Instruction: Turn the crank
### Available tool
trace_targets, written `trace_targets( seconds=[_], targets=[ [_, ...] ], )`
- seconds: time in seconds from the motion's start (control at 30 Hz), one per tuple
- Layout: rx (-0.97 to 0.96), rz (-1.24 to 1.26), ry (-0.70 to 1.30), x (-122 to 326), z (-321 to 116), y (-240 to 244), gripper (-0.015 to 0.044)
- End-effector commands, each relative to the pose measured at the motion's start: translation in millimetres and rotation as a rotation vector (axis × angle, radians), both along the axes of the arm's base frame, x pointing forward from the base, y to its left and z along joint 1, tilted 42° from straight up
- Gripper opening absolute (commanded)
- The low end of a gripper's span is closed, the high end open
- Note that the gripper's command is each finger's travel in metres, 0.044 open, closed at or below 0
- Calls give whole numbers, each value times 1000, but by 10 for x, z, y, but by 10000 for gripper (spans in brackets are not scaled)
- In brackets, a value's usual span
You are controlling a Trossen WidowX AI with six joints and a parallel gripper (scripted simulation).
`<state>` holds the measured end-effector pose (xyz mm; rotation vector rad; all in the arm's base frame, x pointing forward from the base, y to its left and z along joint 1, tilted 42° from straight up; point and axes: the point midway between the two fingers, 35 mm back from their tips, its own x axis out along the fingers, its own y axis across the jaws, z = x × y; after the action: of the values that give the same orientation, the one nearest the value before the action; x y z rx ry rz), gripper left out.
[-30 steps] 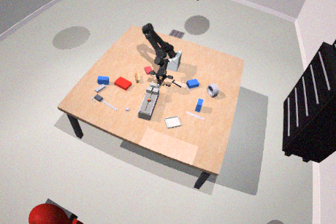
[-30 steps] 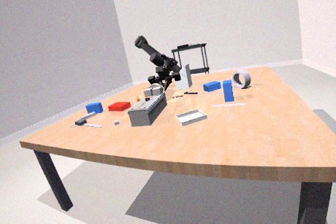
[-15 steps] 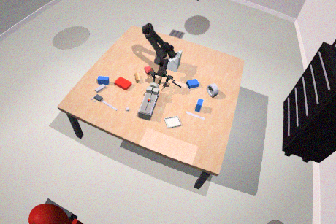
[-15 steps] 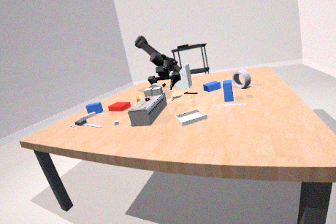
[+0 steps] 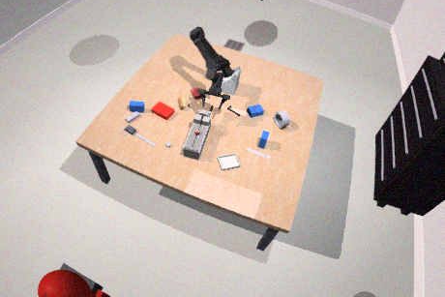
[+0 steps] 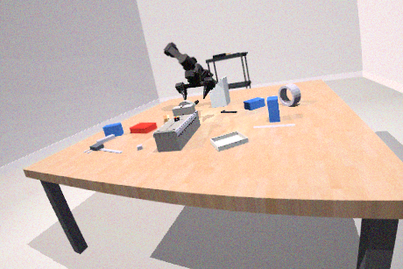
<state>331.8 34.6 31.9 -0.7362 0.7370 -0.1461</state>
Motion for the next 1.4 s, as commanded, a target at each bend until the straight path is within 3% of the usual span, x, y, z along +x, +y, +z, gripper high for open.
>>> trace_targets(
  seconds=[0.0,0.5,1.2,1.37],
  targets=[
    [1,-4,-4,-6,56,46,440],
    [7,-2,1,-12,625,550,440],
    [8,-79,-20,1174,808,510,440],
    [6,-85,-21,1265,768,458,440]
  ],
)
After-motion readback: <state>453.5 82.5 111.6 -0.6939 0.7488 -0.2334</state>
